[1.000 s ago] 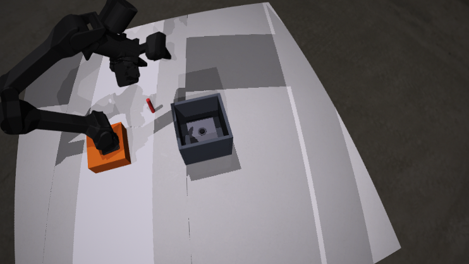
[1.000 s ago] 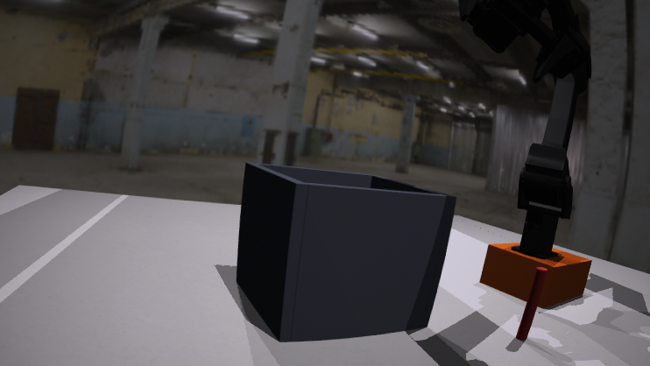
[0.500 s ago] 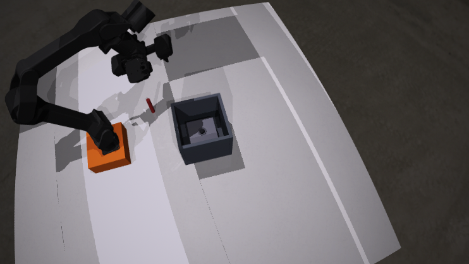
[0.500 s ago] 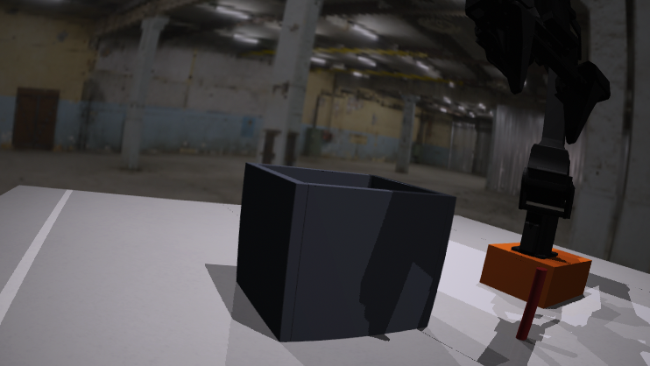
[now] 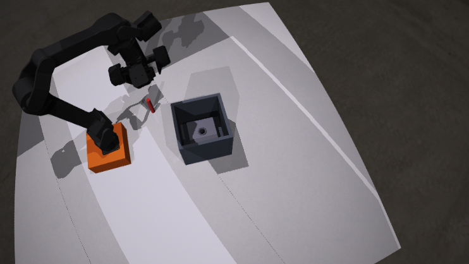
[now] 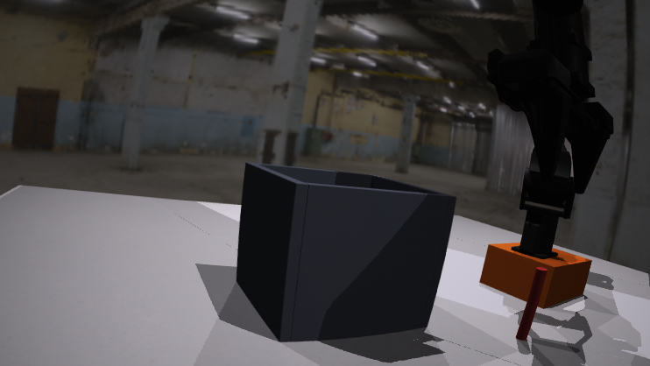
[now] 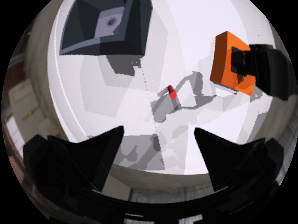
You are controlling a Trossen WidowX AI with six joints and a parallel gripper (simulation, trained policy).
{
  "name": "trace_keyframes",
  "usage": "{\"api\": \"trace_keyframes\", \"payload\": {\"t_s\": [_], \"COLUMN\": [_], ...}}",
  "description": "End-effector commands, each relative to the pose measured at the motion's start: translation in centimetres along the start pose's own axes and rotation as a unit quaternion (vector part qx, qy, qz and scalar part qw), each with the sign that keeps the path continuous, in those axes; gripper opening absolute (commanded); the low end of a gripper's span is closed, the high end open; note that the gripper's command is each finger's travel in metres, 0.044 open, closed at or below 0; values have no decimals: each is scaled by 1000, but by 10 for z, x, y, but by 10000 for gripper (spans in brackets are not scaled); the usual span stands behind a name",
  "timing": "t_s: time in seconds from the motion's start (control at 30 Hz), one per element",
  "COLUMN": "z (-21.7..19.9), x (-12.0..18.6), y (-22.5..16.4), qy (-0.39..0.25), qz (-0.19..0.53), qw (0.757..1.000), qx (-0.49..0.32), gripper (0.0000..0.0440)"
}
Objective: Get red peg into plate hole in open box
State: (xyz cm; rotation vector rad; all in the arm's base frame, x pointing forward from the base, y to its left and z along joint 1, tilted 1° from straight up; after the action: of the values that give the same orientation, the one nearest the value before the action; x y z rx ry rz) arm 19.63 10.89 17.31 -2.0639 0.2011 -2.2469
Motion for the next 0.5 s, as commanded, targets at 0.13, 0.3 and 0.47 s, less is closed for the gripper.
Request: {"api": "trace_keyframes", "payload": {"t_s": [0.13, 0.3, 0.47], "z": [-14, -20, -24], "x": [-27, -45, -64], "y": [5, 10, 18], "qy": [-57, -78, -89], "qz": [-23, -36, -49], "qw": [997, 995, 993], "qx": [41, 58, 66], "gripper": [440, 440, 440]}}
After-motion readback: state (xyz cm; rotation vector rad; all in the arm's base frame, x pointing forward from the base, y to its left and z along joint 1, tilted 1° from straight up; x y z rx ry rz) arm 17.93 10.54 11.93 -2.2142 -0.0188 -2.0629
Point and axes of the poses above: the point midway between the two fingers, 35 mm back from their tips, its own x axis back along the fingers, its own z axis across the jaws, y = z × x, the point moved 3 cm from there along x, back along the fingers, and after that the axes turned 1 degree about -x, right-handed, at the moved point
